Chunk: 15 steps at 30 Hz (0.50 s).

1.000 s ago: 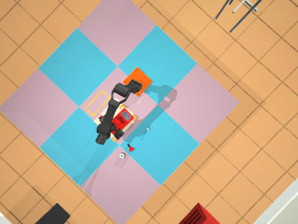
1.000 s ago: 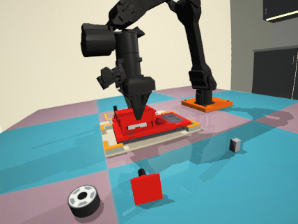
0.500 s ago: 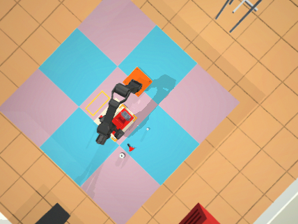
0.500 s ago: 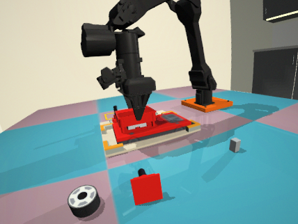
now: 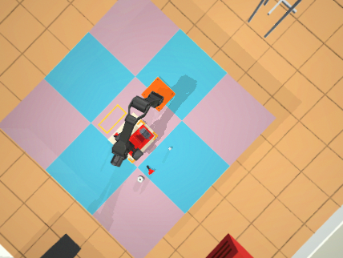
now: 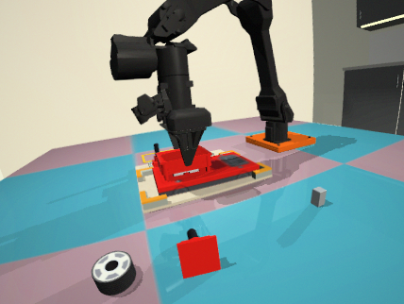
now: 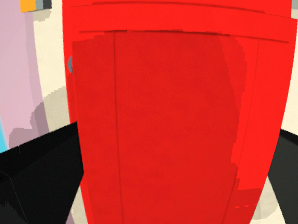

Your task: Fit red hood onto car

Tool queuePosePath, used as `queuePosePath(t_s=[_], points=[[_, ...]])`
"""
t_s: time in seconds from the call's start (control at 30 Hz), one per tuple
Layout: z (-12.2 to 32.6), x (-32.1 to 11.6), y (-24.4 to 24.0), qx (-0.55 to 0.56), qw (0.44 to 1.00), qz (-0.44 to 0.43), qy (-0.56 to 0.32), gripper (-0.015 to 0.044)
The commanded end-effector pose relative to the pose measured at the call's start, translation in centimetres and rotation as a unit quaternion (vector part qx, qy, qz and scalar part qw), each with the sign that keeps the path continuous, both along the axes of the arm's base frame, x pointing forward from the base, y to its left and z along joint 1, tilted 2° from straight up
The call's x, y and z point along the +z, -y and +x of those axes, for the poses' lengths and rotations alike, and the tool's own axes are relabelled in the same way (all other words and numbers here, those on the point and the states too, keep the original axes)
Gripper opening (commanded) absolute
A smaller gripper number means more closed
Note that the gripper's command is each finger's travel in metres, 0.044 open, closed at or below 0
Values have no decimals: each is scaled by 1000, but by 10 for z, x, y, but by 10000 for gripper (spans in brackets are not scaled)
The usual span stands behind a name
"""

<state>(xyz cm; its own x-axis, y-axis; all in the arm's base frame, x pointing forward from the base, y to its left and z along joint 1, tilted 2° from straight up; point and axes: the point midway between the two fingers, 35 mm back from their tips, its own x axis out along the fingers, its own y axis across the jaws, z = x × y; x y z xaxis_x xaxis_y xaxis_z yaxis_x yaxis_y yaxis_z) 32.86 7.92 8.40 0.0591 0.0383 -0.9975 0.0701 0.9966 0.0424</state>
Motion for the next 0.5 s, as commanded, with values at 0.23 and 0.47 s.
queuePosePath(t_s=[0.23,0.47], points=[[0,-4,0,-2,1000,-1,1,0],[1,-7,0,-2,1000,-1,1,0]])
